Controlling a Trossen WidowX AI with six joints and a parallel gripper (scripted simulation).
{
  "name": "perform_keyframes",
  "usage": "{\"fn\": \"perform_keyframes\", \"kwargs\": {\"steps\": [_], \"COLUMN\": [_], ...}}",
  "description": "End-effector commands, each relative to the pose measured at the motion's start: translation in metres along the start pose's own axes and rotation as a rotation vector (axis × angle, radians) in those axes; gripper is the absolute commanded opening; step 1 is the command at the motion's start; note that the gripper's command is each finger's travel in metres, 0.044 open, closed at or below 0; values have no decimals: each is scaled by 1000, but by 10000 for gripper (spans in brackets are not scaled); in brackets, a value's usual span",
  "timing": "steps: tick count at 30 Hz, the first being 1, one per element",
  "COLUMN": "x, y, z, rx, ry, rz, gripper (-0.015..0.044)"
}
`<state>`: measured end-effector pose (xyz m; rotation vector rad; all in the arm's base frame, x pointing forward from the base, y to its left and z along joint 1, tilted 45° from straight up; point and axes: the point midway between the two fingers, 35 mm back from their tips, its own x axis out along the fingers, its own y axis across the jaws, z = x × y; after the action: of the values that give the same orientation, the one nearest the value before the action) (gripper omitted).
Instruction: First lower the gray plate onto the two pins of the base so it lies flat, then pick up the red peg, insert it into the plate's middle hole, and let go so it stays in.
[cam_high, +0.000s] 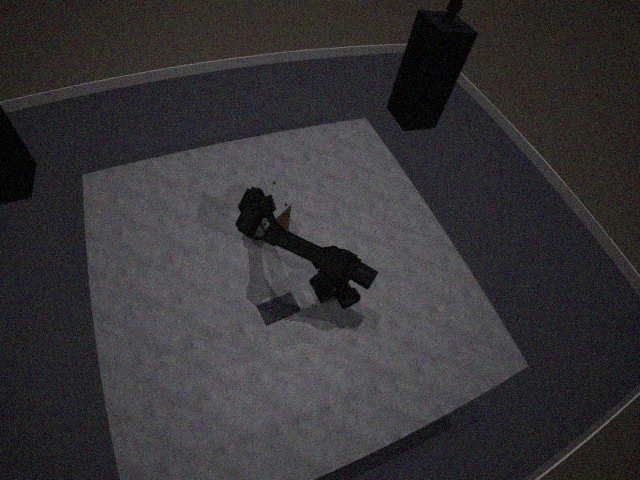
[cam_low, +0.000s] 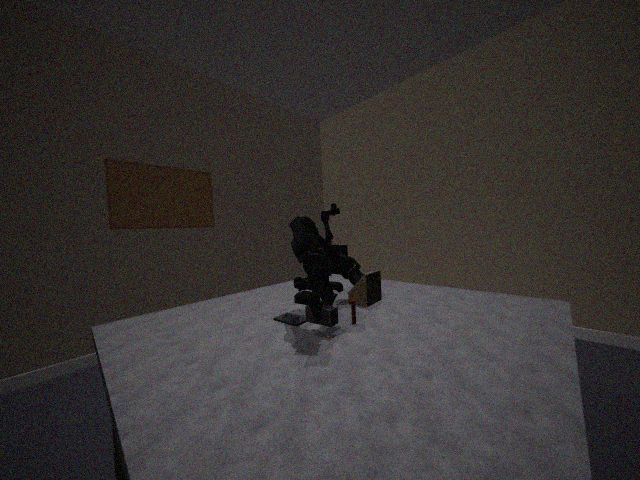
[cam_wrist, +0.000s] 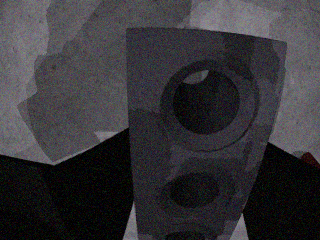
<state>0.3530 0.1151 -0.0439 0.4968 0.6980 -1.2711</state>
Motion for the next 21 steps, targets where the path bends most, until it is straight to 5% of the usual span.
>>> {"fn": "perform_keyframes", "kwargs": {"steps": [1, 21], "x": [-11, -72], "y": [2, -3], "z": [0, 5], "rx": [11, 9], "ry": [8, 7], "rz": [4, 0], "gripper": [0, 0]}}
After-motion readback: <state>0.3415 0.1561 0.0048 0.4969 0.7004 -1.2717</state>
